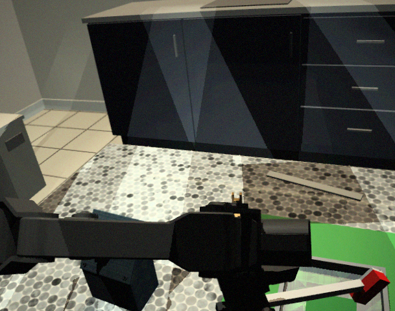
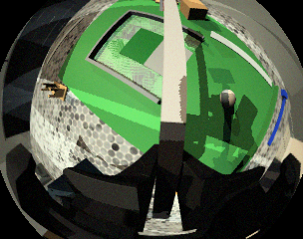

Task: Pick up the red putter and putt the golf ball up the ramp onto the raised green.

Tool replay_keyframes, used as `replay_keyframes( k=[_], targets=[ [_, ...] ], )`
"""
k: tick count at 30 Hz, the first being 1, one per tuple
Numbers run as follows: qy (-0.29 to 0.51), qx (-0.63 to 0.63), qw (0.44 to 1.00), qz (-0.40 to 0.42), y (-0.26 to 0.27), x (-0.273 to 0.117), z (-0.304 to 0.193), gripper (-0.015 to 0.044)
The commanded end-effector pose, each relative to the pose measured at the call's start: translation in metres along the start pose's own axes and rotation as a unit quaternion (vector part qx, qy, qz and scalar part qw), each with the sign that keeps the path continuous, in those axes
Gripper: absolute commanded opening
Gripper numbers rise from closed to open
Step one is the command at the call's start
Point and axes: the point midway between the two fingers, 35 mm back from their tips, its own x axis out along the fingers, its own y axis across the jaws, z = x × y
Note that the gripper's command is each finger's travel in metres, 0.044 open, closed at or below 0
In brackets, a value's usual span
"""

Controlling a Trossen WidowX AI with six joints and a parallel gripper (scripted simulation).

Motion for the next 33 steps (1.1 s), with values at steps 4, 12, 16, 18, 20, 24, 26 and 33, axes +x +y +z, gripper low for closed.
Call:
replay_keyframes(
  k=[4,12,16,18,20,24,26,33],
  targets=[
    [0.013,0.098,0.995,-0.022,-0.04,-0.003,-0.041,0.0],
    [0.036,0.219,0.974,-0.052,-0.08,-0.007,-0.101,0.0],
    [0.047,0.268,0.96,-0.066,-0.092,-0.009,-0.128,0.0],
    [0.048,0.271,0.959,-0.067,-0.093,-0.009,-0.129,0.0],
    [0.048,0.271,0.959,-0.067,-0.093,-0.007,-0.13,0.0],
    [0.048,0.271,0.959,-0.066,-0.095,0.006,-0.131,0.0],
    [0.048,0.271,0.959,-0.067,-0.096,0.017,-0.133,0.0],
    [0.048,0.271,0.959,-0.068,-0.097,0.031,-0.136,0.0]
  ],
)
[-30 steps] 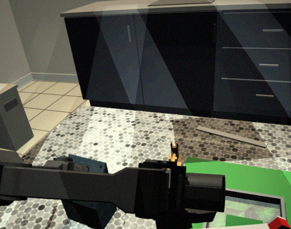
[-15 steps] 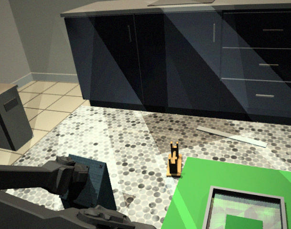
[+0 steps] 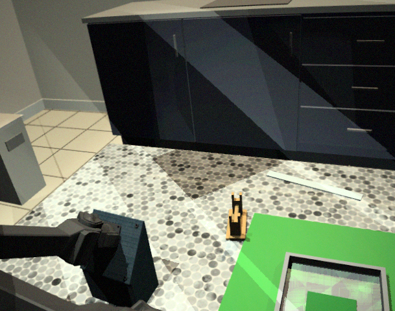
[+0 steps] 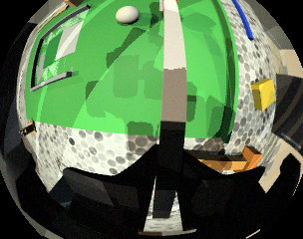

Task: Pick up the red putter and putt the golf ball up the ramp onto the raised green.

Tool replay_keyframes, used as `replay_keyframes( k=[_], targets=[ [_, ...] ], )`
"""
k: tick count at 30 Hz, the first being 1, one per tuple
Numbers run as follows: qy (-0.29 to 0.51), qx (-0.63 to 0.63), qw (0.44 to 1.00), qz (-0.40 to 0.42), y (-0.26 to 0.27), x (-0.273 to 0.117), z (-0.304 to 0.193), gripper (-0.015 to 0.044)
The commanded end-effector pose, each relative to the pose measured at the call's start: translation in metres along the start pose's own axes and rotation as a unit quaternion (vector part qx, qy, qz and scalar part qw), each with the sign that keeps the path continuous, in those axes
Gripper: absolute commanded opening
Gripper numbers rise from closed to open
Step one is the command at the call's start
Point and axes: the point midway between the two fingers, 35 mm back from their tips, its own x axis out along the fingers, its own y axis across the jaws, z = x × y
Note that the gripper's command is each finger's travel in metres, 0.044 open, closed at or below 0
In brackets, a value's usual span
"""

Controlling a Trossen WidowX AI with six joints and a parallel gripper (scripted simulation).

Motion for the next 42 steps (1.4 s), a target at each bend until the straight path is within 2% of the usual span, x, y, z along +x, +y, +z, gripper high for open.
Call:
replay_keyframes(
  k=[1,19,42],
  targets=[
    [-0.006,-0.002,1.0,0.003,0.002,0.002,0.002,0.0],
    [-0.006,-0.002,1.0,0.002,0.002,0.029,0.002,0.0],
    [-0.002,0.001,1.0,-0.002,-0.027,0.031,0.0,0.0]
  ],
)
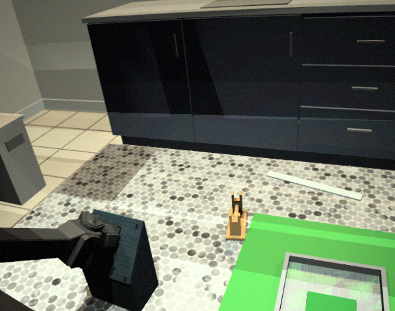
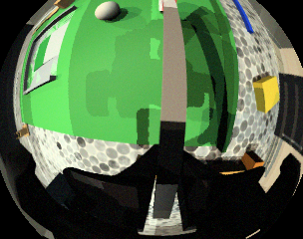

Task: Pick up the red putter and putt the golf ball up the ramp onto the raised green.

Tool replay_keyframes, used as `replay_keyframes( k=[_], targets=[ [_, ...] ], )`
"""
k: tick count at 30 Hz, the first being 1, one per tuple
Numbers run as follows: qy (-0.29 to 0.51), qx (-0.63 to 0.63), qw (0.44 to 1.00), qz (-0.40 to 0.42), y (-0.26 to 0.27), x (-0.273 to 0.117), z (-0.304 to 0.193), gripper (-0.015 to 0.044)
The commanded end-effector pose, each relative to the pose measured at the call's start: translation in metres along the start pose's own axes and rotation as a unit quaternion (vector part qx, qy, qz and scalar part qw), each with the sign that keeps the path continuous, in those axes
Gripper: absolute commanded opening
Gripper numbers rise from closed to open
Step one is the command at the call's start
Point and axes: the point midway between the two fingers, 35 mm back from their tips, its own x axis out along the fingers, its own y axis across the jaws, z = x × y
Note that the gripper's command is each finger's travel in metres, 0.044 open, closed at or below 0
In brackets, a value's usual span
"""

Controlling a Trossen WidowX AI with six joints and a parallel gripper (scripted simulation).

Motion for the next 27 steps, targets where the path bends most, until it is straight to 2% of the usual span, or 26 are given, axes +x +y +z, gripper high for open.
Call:
replay_keyframes(
  k=[1,4,14,20,27],
  targets=[
    [0.0,0.0,1.0,0.0,0.001,0.0,0.0,0.0],
    [0.0,0.0,1.0,0.003,0.018,0.001,0.004,0.0],
    [-0.003,-0.004,1.0,0.006,0.132,-0.001,0.001,0.0],
    [-0.003,-0.004,1.0,0.006,0.138,-0.006,0.001,0.0],
    [-0.003,-0.004,1.0,0.008,0.139,-0.041,0.002,0.0]
  ],
)
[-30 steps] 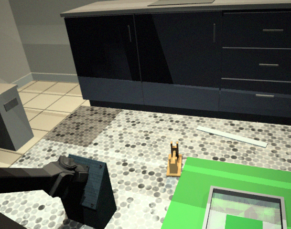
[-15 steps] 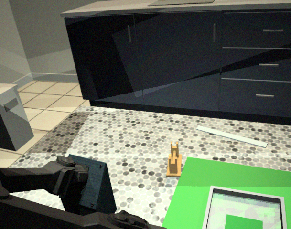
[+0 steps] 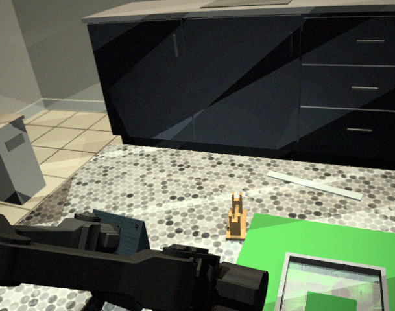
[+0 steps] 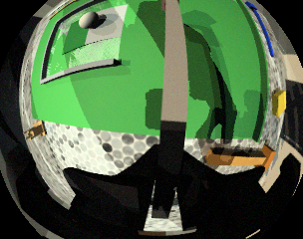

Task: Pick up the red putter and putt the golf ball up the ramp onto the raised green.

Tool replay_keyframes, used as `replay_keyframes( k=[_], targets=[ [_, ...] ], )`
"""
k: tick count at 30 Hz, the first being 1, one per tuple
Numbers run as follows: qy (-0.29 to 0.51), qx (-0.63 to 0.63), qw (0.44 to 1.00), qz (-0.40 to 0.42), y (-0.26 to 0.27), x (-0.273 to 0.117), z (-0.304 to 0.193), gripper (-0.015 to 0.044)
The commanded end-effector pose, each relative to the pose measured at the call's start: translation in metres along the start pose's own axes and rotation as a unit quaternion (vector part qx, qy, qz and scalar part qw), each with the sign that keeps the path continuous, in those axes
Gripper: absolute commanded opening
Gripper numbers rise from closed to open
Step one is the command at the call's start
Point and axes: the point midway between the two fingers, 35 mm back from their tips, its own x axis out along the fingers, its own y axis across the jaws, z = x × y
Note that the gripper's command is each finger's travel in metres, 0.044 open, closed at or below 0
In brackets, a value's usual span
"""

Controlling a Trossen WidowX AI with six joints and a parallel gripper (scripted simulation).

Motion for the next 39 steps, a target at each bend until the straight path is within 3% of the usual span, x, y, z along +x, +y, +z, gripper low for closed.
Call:
replay_keyframes(
  k=[1,5,39],
  targets=[
    [-0.01,0.005,1.0,-0.002,-0.002,-0.023,0.004,0.0],
    [-0.01,0.005,1.0,-0.003,-0.002,-0.037,0.003,0.0],
    [-0.006,0.0,1.0,-0.001,0.0,-0.03,0.002,0.0]
  ],
)
